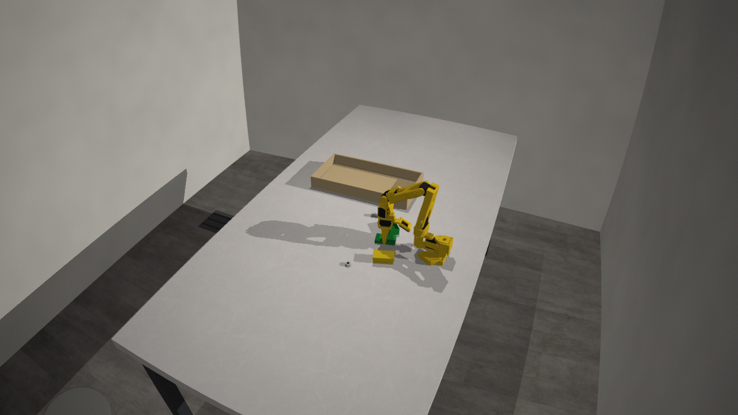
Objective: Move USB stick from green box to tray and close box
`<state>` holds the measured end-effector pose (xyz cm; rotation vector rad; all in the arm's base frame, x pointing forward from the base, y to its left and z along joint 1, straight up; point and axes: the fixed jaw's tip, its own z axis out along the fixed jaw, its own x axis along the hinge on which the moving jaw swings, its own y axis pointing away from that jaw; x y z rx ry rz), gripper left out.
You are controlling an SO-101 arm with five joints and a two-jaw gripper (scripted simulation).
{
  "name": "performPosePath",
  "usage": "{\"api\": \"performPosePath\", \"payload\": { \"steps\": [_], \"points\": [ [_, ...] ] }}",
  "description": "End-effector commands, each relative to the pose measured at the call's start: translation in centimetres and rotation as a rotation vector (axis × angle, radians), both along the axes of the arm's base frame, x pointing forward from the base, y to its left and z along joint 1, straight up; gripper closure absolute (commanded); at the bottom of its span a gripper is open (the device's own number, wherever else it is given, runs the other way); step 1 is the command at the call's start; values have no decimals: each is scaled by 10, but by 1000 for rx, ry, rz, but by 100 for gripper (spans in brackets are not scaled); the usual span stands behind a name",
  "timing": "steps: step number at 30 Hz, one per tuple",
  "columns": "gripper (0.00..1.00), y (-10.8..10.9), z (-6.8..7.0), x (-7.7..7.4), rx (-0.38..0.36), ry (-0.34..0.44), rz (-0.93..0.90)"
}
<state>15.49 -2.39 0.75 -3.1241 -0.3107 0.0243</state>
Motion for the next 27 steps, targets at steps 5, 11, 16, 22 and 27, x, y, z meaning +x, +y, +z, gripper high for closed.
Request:
{"api": "performPosePath", "payload": {
  "steps": [5,11,16,22,27],
  "points": [
    [79,1,3,3,0,-16,15],
    [79,1,11,4,0,-16,15],
    [79,1,17,5,0,-16,15],
    [79,1,31,6,0,-16,15],
    [79,1,43,5,0,-16,15]
  ]
}}
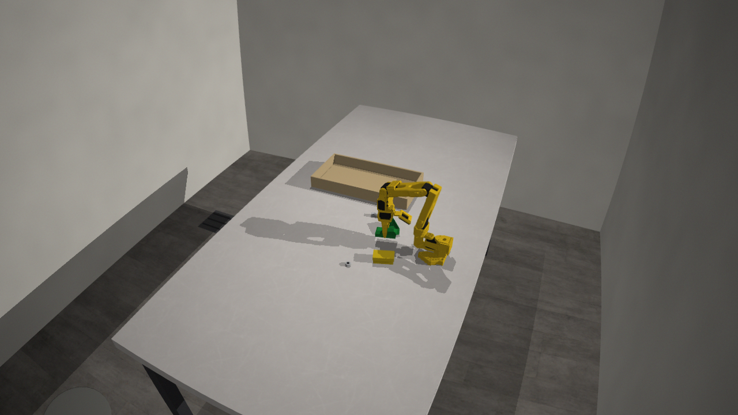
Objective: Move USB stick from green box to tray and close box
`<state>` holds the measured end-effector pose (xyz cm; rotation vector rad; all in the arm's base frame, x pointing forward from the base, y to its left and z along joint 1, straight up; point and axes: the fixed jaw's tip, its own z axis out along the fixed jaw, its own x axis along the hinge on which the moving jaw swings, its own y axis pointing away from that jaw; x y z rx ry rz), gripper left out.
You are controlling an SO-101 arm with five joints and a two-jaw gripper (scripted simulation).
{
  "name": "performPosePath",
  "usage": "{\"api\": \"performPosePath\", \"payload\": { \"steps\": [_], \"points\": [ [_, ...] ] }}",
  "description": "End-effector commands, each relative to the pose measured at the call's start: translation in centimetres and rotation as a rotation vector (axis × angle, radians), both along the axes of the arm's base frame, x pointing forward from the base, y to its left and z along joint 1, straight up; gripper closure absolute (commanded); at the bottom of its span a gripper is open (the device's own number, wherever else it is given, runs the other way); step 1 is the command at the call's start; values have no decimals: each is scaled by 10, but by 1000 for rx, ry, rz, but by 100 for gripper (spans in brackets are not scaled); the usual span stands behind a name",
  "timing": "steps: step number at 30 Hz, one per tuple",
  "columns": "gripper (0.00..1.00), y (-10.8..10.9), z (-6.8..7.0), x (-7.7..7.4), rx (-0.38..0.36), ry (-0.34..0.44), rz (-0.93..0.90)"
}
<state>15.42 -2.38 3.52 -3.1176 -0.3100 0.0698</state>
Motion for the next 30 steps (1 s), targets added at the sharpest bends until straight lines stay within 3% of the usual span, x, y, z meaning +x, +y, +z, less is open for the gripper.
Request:
{"api": "performPosePath", "payload": {
  "steps": [1,13,30],
  "points": [
    [79,1,17,6,-3,-45,15],
    [79,1,31,4,-3,-45,15],
    [79,1,32,3,-3,-45,15]
  ]
}}
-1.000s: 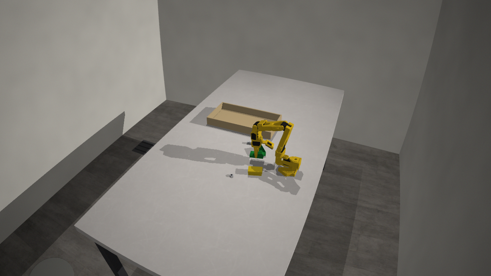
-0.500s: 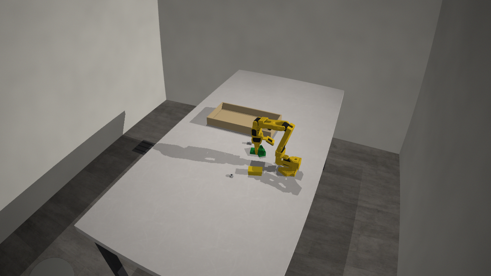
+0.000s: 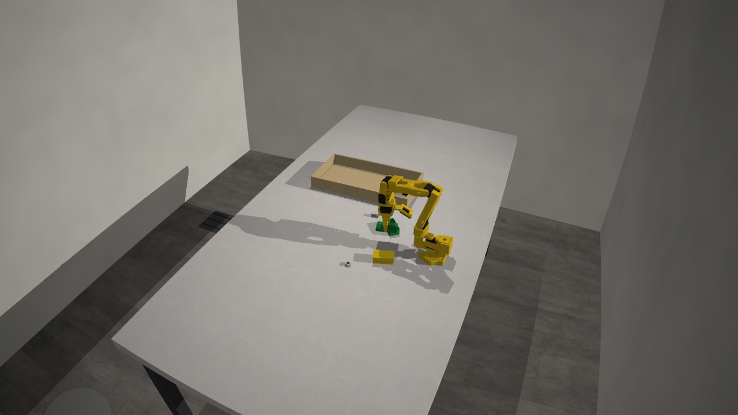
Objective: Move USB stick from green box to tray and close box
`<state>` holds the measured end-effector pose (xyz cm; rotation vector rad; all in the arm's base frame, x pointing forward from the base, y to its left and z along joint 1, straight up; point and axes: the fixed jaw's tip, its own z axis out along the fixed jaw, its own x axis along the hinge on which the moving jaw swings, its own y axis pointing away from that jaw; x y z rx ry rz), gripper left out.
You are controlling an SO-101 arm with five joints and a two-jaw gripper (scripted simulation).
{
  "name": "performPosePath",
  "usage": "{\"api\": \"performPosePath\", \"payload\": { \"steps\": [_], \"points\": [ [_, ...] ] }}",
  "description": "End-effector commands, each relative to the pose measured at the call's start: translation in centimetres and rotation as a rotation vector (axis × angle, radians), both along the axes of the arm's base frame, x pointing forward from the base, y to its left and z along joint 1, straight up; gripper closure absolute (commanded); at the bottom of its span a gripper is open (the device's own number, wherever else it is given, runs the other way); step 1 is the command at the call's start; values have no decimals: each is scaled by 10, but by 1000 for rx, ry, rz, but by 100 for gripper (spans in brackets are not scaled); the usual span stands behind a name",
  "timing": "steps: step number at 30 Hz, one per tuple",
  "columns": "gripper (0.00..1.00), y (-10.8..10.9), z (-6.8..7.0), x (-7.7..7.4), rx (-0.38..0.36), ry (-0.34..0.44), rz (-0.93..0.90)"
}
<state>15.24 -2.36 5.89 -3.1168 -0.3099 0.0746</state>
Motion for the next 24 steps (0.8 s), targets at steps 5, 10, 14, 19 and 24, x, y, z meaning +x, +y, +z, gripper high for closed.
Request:
{"api": "performPosePath", "payload": {
  "steps": [5,10,14,19,24],
  "points": [
    [79,1,8,5,-3,-48,15],
    [79,1,8,5,-3,-48,15],
    [79,1,10,6,-3,-48,15],
    [79,1,14,7,-3,-48,15],
    [79,1,15,8,-3,-48,15]
  ]
}}
